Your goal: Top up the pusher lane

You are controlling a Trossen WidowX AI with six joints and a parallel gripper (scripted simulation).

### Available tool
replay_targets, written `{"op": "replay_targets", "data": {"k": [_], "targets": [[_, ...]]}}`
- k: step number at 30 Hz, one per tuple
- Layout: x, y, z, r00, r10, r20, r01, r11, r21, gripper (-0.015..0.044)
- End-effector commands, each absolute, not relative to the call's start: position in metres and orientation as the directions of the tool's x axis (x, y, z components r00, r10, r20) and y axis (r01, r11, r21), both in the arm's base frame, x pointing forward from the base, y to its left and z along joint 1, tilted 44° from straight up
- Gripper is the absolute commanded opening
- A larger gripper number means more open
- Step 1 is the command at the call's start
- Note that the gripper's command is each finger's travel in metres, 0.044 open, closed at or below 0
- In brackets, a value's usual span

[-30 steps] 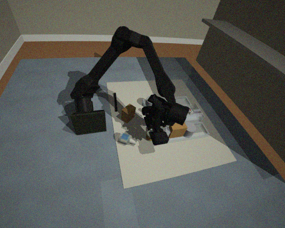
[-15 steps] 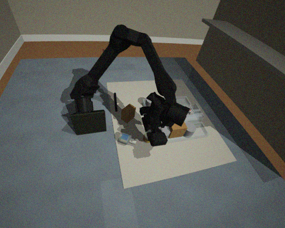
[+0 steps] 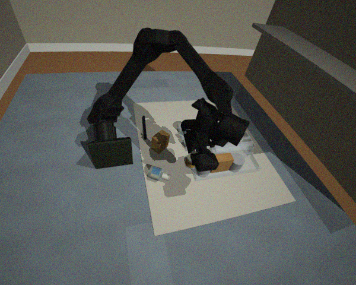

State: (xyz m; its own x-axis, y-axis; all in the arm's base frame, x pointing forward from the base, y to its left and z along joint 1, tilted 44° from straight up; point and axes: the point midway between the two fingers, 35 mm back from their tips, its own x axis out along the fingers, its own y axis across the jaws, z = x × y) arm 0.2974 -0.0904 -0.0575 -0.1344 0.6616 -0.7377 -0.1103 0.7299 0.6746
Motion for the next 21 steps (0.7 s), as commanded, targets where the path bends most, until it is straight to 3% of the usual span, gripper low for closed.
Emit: {"op": "replay_targets", "data": {"k": [1,9,21], "targets": [[0.309,-0.104,-0.035,-0.103,0.673,-0.733,-0.12,0.723,0.681,0.0],[0.31,-0.102,-0.031,-0.1,0.674,-0.732,-0.119,0.722,0.681,0.0],[0.307,-0.038,-0.002,-0.098,0.671,-0.735,-0.11,0.727,0.678,0.0]]}}
